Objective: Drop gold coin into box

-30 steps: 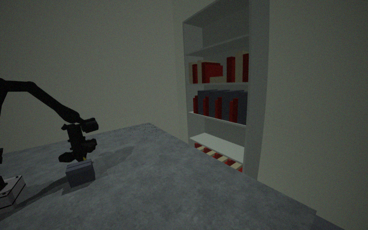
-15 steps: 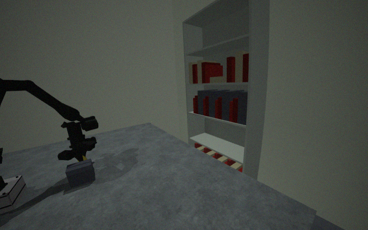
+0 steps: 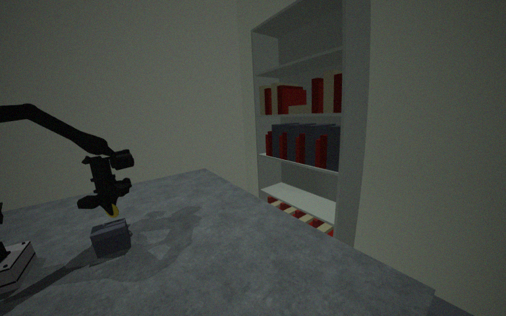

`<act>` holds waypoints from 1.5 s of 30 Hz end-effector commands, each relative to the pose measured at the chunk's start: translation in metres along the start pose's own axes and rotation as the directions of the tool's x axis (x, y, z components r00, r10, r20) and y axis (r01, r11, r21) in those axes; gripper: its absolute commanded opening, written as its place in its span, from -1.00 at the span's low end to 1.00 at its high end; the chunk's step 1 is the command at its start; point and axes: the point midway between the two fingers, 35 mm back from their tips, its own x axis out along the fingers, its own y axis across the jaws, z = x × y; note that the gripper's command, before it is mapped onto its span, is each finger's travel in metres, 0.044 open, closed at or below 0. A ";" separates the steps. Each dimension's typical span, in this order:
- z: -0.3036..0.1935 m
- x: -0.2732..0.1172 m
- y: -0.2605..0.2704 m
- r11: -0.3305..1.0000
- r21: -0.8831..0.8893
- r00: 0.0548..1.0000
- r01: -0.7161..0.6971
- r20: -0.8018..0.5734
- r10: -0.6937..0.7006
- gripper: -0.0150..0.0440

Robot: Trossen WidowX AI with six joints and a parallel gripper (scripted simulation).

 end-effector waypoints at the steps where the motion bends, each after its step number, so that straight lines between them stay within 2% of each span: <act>1: 0.001 -0.013 0.001 1.000 0.003 1.000 -0.005 0.008 0.005 -0.49; 17: -0.001 -0.047 -0.002 1.000 -0.003 1.000 -0.005 0.008 0.005 -0.49; 26: 0.000 -0.048 -0.003 0.961 -0.276 1.000 -0.002 0.008 0.005 -0.49; 36: 0.001 -0.048 -0.004 0.817 -0.576 1.000 0.001 0.008 0.005 -0.49; 45: 0.003 -0.048 -0.006 0.788 -0.615 1.000 0.001 0.008 0.005 -0.49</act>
